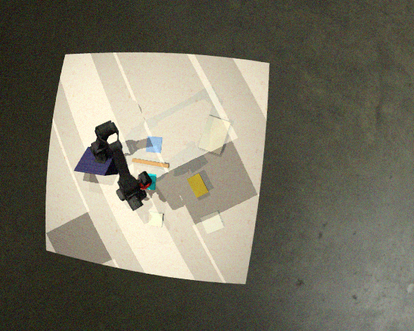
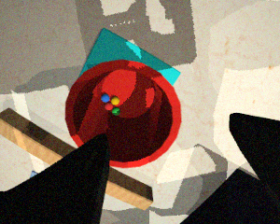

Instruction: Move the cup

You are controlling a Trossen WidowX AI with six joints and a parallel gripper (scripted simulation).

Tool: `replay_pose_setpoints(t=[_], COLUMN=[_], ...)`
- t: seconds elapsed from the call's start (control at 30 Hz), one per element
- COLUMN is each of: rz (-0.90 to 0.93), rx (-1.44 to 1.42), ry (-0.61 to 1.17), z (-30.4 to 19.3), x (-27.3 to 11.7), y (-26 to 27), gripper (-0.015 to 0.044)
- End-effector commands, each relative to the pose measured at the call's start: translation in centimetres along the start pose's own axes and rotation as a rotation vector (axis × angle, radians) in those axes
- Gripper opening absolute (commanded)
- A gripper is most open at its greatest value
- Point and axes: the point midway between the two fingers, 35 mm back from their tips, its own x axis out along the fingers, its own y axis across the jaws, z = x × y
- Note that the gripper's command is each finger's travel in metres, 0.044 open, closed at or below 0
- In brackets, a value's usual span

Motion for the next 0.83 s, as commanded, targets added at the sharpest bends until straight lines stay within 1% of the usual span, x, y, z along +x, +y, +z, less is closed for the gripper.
replay_pose_setpoints(t=[0.0, 0.43, 0.8], rz=[-0.002, -0.007, -0.002], rx=[0.000, -0.009, 0.000], ry=[-0.001, -0.009, -0.004], z=[0.1, 0.0, 0.0], x=[-0.6, -6.2, -6.0], y=[0.0, 0.0, -0.1], gripper=[0.0440, 0.0440, 0.0440])
